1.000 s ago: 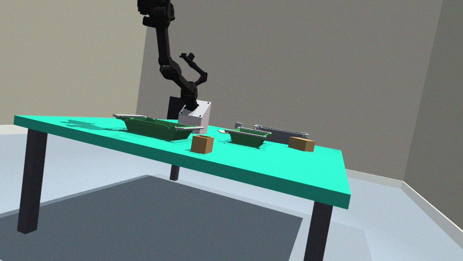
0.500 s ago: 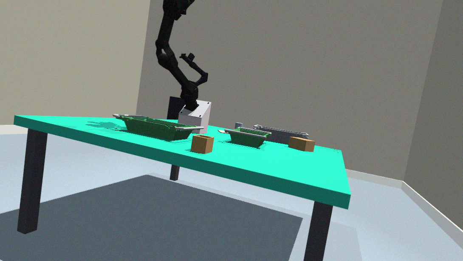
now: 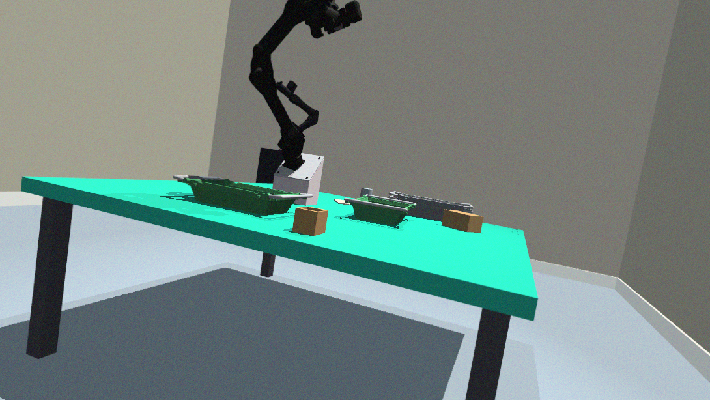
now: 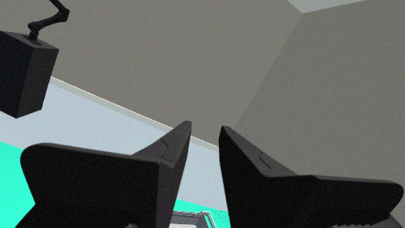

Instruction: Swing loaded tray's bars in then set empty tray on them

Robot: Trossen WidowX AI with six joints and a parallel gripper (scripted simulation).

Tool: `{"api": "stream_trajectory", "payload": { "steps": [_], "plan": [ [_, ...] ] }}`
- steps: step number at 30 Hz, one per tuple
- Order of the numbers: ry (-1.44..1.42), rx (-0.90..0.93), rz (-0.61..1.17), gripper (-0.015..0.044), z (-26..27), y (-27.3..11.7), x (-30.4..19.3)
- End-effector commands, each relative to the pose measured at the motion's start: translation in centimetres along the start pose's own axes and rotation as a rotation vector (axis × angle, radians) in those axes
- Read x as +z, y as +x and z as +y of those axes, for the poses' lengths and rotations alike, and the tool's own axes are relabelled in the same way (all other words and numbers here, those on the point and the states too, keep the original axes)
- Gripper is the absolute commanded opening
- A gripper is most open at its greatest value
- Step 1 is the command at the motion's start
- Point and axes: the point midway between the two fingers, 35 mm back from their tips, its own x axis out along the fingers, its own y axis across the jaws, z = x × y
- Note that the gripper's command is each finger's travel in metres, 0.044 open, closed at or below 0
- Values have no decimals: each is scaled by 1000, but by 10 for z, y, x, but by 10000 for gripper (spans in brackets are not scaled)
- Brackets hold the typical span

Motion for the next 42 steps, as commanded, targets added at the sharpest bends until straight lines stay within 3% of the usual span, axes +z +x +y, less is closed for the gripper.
{"api": "stream_trajectory", "payload": {
  "steps": [1, 9, 21, 29, 42],
  "plan": [
    [117, -103, 146, 89, -37, 17, -42],
    [383, -333, 443, 89, -110, 24, -150],
    [731, -611, 838, 89, -160, -17, -309],
    [956, -750, 1182, 89, -149, -74, -431],
    [1205, -915, 1619, 89, -92, -160, -548]
  ]
}}
